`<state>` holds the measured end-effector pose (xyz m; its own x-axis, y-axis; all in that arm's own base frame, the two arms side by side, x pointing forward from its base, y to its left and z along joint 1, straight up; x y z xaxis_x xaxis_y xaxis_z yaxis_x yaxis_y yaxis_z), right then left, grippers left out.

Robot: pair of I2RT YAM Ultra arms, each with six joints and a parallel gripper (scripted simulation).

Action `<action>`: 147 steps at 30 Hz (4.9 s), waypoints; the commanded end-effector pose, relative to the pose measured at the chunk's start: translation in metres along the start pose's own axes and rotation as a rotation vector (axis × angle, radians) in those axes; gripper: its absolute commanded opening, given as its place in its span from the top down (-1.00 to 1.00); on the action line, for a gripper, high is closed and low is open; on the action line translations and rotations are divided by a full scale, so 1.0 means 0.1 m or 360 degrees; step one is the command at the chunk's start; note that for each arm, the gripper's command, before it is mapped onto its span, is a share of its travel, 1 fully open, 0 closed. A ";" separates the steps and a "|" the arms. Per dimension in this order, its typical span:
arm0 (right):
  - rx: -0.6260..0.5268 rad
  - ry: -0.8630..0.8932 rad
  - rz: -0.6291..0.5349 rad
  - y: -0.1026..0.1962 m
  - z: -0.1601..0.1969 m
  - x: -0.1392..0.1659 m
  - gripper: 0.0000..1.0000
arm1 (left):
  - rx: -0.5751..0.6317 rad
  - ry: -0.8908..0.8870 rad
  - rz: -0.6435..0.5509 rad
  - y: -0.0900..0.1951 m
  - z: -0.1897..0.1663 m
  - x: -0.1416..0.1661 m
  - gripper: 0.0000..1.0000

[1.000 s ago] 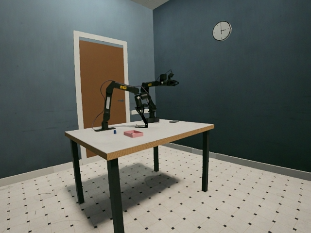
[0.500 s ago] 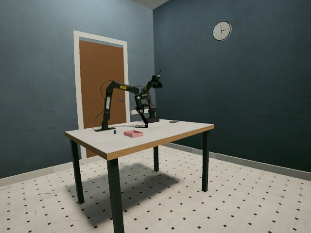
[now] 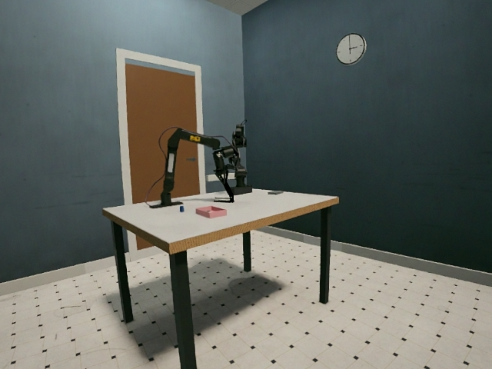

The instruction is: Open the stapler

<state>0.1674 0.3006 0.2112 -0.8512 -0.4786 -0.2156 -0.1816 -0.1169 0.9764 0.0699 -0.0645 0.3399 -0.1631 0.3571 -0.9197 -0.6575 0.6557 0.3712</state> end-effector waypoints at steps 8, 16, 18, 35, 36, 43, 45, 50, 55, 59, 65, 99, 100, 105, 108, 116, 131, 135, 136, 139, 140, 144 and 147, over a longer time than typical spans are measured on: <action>-0.0007 0.0004 0.0019 0.05 0.00 0.01 0.57 | 0.0119 -0.0053 0.0082 0.16 -0.13 0.27 -0.15; -0.0007 0.0004 0.0019 0.05 0.00 0.01 0.57 | 0.0229 -0.0107 0.0097 0.23 -0.19 0.37 -0.15; -0.0007 0.0004 0.0019 0.05 0.00 0.01 0.57 | 0.0229 -0.0107 0.0097 0.23 -0.19 0.37 -0.15; -0.0007 0.0004 0.0019 0.05 0.00 0.01 0.57 | 0.0569 -0.0262 0.0017 0.31 -0.32 0.40 -0.15; -0.0007 0.0004 0.0019 0.05 0.00 0.01 0.57 | 0.0569 -0.0262 0.0017 0.31 -0.32 0.40 -0.15; -0.0007 0.0004 0.0019 0.05 0.00 0.01 0.57 | 0.0569 -0.0262 0.0017 0.31 -0.32 0.40 -0.15; -0.0007 0.0004 0.0019 0.05 0.00 0.01 0.57 | 0.0569 -0.0262 0.0017 0.31 -0.32 0.40 -0.15; -0.0009 0.0011 0.0014 0.09 -0.02 -0.01 0.08 | 0.0569 -0.0262 0.0017 0.31 -0.32 0.40 -0.15; -0.0028 0.0008 -0.0020 0.18 -0.03 -0.01 0.08 | 0.0569 -0.0262 0.0017 0.31 -0.32 0.40 -0.15; -0.0044 0.0007 -0.0048 0.26 -0.05 -0.02 0.08 | 0.0560 -0.0258 0.0015 0.32 -0.31 0.37 -0.15; -0.0046 0.0003 -0.0058 0.37 -0.02 -0.01 0.08 | 0.0560 -0.0258 0.0015 0.32 -0.31 0.37 -0.15; -0.0125 0.0409 -0.0633 0.57 0.62 -0.09 0.00 | 0.0560 -0.0258 0.0015 0.32 -0.31 0.37 -0.15; -0.0129 0.0420 -0.0683 0.53 0.66 -0.07 0.00 | 0.0560 -0.0258 0.0015 0.32 -0.31 0.37 -0.15; -0.0143 0.0441 -0.0840 0.43 0.77 -0.03 0.00 | 0.0560 -0.0258 0.0015 0.32 -0.31 0.37 -0.15; -0.0153 0.0455 -0.0978 0.32 0.85 0.05 0.00 | 0.0560 -0.0258 0.0015 0.32 -0.31 0.37 -0.15; -0.0185 0.0453 -0.1287 0.10 0.94 0.32 0.00 | 0.0560 -0.0258 0.0015 0.32 -0.31 0.37 -0.15; -0.0306 0.0284 -0.1788 -0.12 0.76 0.95 0.00 | 0.0560 -0.0258 0.0015 0.32 -0.31 0.37 -0.15; -0.0356 0.0218 -0.1894 -0.16 0.60 1.17 0.00 | 0.0560 -0.0258 0.0015 0.32 -0.31 0.37 -0.15; -0.0356 0.0218 -0.1894 -0.16 0.60 1.17 0.00 | 0.0560 -0.0258 0.0015 0.32 -0.31 0.37 -0.15; -0.0384 0.0176 -0.1945 -0.17 0.51 1.27 0.00 | 0.0560 -0.0258 0.0015 0.32 -0.31 0.37 -0.15; -0.0394 0.0159 -0.1965 -0.18 0.45 1.32 0.00 | 0.0560 -0.0258 0.0015 0.32 -0.31 0.37 -0.15; -0.0038 0.0055 -0.1968 -0.41 0.04 1.37 0.00 | 0.0560 -0.0258 0.0015 0.32 -0.31 0.37 -0.15; -0.0087 -0.0008 -0.2005 -0.40 0.02 1.33 0.00 | 0.0560 -0.0258 0.0015 0.32 -0.31 0.37 -0.15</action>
<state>0.0511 0.2483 0.1340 -0.1534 -0.1305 -0.9795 -0.7937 -0.5742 0.2008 0.0199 -0.0506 0.3147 -0.0309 0.4502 -0.8924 -0.3630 0.8268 0.4296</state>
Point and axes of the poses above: on each arm, the point where the finger pads meet when closed, its own y axis back along the fingers, its own z axis across the jaws, x = y × z, the point moved 9 cm from there along y, back along the fingers, and after that the axes turned 2 degrees about -y, right-handed, at the moved point
